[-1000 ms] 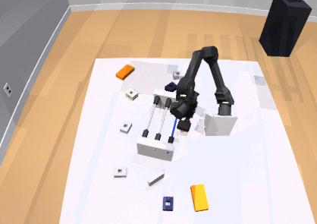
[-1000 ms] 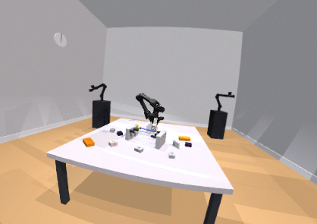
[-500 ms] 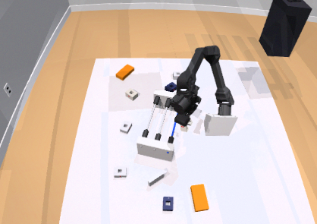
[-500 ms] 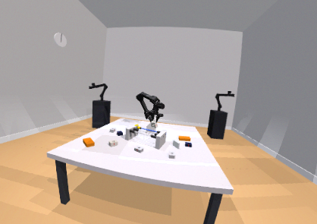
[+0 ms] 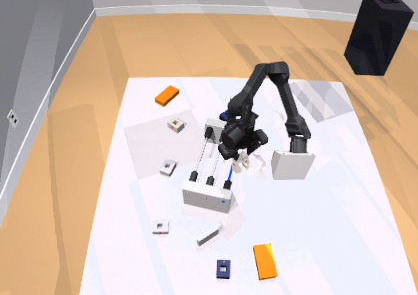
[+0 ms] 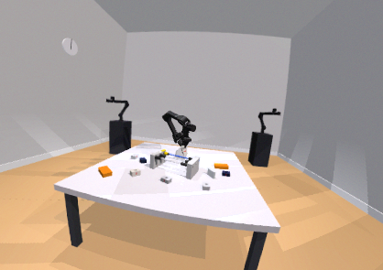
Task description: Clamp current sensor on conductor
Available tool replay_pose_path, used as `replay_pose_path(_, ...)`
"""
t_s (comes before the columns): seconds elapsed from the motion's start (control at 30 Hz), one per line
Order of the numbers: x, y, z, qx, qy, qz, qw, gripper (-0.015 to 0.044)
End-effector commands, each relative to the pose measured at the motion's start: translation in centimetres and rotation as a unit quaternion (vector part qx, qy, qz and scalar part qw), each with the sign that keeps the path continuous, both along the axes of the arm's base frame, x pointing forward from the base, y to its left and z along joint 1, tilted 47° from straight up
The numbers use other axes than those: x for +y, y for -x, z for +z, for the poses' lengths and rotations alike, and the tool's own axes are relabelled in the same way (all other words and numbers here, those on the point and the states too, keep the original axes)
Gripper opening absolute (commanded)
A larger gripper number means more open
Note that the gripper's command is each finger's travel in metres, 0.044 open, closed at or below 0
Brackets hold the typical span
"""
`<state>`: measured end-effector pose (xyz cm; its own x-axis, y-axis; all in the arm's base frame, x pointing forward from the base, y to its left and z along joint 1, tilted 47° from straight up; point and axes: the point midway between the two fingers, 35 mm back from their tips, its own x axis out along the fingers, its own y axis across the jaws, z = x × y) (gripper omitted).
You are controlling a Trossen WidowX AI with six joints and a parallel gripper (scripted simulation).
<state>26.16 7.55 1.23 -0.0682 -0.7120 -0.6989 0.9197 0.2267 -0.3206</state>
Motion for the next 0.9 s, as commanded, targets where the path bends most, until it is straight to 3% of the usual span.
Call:
replay_pose_path(0.0,-0.3,-0.7,0.1,-0.052,0.006,-0.051,0.997,0.0000)
replay_pose_path(0.47,-1.4,-2.8,0.3,-0.241,0.026,-0.234,0.942,0.0000)
replay_pose_path(0.87,-2.2,-2.9,-0.5,-0.249,0.026,-0.243,0.937,0.0000)
